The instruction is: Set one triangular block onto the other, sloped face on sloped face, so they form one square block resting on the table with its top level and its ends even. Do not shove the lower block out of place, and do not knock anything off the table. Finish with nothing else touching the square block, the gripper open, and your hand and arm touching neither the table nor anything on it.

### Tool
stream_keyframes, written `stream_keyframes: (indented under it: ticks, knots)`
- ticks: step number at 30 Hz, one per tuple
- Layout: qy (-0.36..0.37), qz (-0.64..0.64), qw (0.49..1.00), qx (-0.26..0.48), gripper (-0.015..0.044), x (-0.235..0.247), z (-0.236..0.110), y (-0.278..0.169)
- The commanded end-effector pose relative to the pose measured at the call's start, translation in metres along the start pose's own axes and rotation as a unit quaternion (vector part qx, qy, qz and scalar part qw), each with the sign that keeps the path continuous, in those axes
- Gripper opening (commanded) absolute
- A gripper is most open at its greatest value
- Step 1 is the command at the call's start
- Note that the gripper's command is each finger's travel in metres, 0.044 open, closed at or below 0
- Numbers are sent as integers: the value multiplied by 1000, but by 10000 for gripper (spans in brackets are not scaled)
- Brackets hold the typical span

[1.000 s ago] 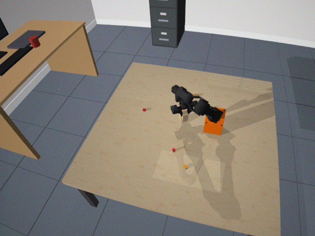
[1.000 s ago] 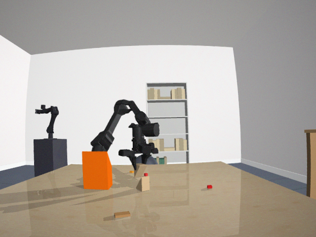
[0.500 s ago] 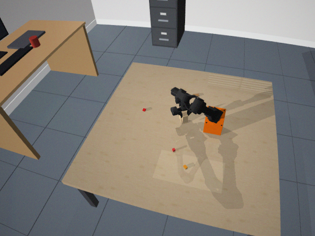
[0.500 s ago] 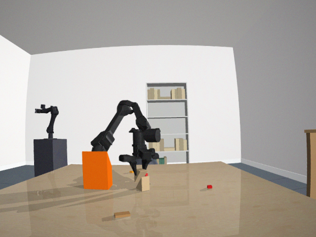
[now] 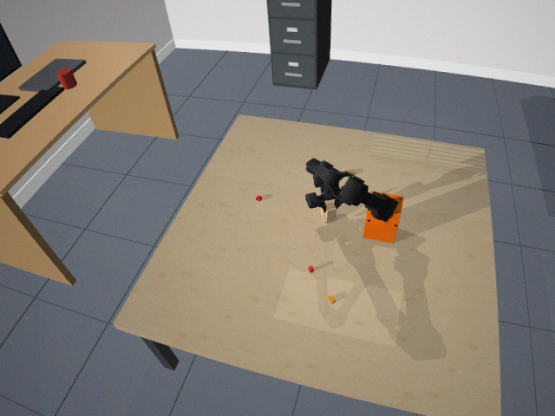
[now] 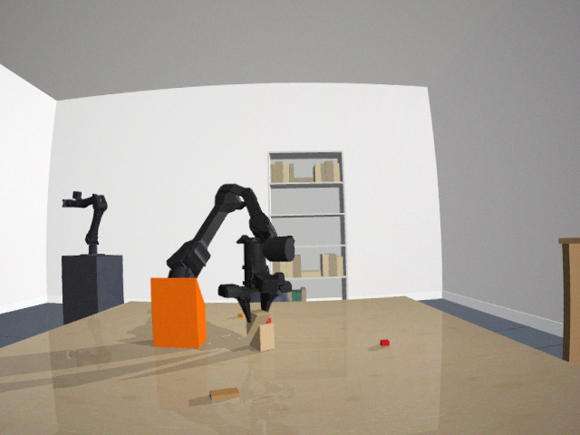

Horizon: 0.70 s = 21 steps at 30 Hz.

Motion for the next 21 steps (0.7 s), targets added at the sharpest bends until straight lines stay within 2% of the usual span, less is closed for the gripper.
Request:
stream_keyframes:
  ticks: [1,21]
  knots:
    - [2,3,1000,1,0,0,0,0]
    - [2,3,1000,2,0,0,11,4]
Point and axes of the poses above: the point midway between the two fingers, 35 mm back from their tips, its own z axis out along the fingers, its own x axis across the jaws, y = z × x, the point moved 4 cm from there along -z, back along the fingers, and after that the axes turned 7 degrees about -z, right-handed, at the moved point
